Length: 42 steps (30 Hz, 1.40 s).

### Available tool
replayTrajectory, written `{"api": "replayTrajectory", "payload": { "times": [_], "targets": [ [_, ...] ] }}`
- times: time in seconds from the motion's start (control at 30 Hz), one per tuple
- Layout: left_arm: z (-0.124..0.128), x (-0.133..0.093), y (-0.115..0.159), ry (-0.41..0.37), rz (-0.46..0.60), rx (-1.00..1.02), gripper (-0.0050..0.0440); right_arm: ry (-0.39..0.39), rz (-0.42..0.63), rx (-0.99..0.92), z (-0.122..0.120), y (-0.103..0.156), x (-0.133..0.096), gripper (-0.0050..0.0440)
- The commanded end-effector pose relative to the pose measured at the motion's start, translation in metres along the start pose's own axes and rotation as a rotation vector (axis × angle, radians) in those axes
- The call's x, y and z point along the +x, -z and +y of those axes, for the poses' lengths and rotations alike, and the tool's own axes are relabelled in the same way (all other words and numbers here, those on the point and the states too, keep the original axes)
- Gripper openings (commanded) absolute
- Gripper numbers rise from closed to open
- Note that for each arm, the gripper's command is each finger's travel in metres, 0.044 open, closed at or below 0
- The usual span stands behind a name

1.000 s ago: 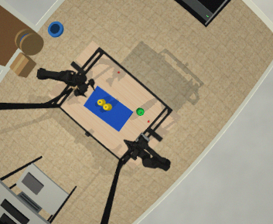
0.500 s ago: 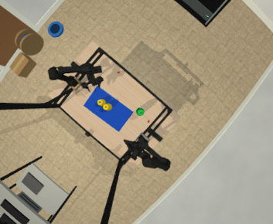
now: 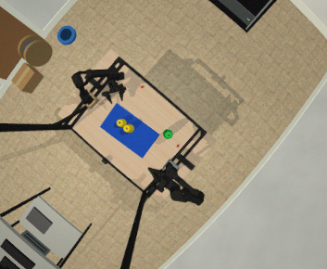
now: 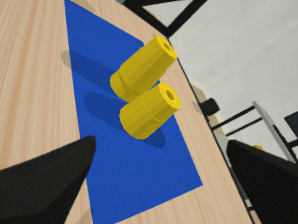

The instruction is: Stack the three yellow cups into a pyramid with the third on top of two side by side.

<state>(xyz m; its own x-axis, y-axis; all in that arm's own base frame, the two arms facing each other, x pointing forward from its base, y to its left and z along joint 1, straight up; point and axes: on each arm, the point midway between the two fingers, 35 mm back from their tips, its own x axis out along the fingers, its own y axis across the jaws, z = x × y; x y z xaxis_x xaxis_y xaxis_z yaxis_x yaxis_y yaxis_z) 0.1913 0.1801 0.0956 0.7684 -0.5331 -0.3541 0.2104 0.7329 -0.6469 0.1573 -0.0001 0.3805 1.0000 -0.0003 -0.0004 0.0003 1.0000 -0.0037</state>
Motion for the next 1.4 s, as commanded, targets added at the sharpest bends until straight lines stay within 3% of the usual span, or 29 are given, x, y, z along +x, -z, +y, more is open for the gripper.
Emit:
{"api": "replayTrajectory", "payload": {
  "times": [0.0,0.07,0.13,0.33,0.63,0.7,0.93,1.2,1.27,1.37],
  "targets": [
    [0.003,-0.002,-0.001,0.006,-0.023,-0.002,0.0440,0.000,0.000,0.004,0.000,0.000,0.000,0.0024],
    [0.003,-0.002,-0.001,0.006,-0.023,-0.002,0.0440,0.000,0.001,0.003,0.000,0.000,0.000,0.0072],
    [0.003,-0.002,-0.001,0.006,-0.023,-0.002,0.0440,0.000,0.001,0.003,0.000,0.000,0.000,0.0072],
    [0.003,-0.002,-0.001,0.006,-0.023,-0.002,0.0440,-0.003,0.030,-0.007,0.001,0.002,0.009,0.0216],
    [0.003,-0.002,-0.001,0.006,-0.023,-0.002,0.0440,-0.014,0.182,-0.055,0.003,0.016,0.057,0.0432],
    [0.003,-0.002,-0.001,0.006,-0.023,-0.002,0.0440,-0.014,0.182,-0.055,0.003,0.016,0.057,0.0432],
    [0.003,-0.002,-0.001,0.006,-0.023,-0.002,0.0440,-0.009,0.364,-0.081,0.000,0.040,0.122,0.0440],
    [0.003,-0.002,-0.001,0.006,-0.023,-0.002,0.0440,0.003,0.605,-0.089,-0.011,0.097,0.207,0.0440],
    [0.003,-0.002,-0.001,0.006,-0.023,-0.002,0.0440,0.003,0.605,-0.089,-0.011,0.097,0.207,0.0440],
    [0.003,-0.002,-0.001,0.006,-0.023,-0.002,0.0440,0.006,0.694,-0.090,-0.017,0.127,0.236,0.0440]
  ]
}}
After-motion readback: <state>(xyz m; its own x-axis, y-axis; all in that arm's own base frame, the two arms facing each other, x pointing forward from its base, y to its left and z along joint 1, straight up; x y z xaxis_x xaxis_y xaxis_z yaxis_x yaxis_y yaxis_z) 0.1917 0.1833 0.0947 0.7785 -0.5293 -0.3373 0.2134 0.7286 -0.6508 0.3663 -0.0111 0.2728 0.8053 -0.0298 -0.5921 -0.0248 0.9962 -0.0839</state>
